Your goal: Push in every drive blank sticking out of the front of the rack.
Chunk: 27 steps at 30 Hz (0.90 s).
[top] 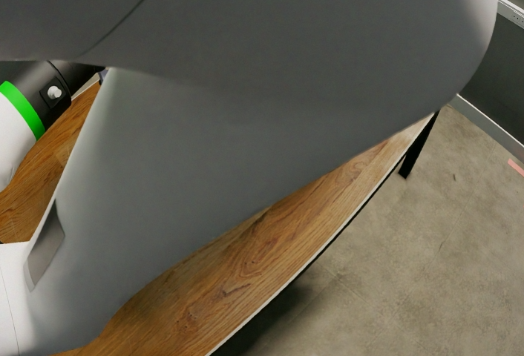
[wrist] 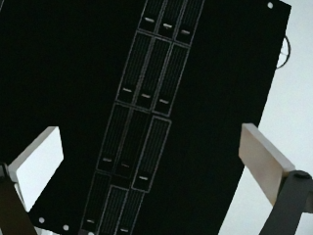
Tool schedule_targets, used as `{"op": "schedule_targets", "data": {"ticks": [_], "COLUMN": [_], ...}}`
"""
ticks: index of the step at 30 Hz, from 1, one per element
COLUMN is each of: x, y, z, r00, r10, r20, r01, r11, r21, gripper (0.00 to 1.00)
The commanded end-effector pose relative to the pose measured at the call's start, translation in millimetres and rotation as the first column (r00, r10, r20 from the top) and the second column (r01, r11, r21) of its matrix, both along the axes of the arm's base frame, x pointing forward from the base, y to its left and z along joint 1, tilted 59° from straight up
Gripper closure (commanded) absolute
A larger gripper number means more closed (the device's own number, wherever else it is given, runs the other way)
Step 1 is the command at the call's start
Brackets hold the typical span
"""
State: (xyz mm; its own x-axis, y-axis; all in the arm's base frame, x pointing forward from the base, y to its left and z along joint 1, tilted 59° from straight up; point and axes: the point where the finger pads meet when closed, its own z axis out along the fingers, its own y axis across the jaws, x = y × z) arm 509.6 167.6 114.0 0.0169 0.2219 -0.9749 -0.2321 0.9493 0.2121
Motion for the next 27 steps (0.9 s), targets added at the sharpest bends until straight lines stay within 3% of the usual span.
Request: {"op": "schedule_targets", "data": {"ticks": [1,27], "x": [-2,-12], "y": [-8,-40], "z": [13,55], "r00": [1.0,0.994], "r10": [-0.014,-0.063], "r20": [0.02,0.088], "r01": [0.013,0.038], "r11": [0.998,0.965], "r21": [0.06,0.261], "gripper": [0.0,0.0]}}
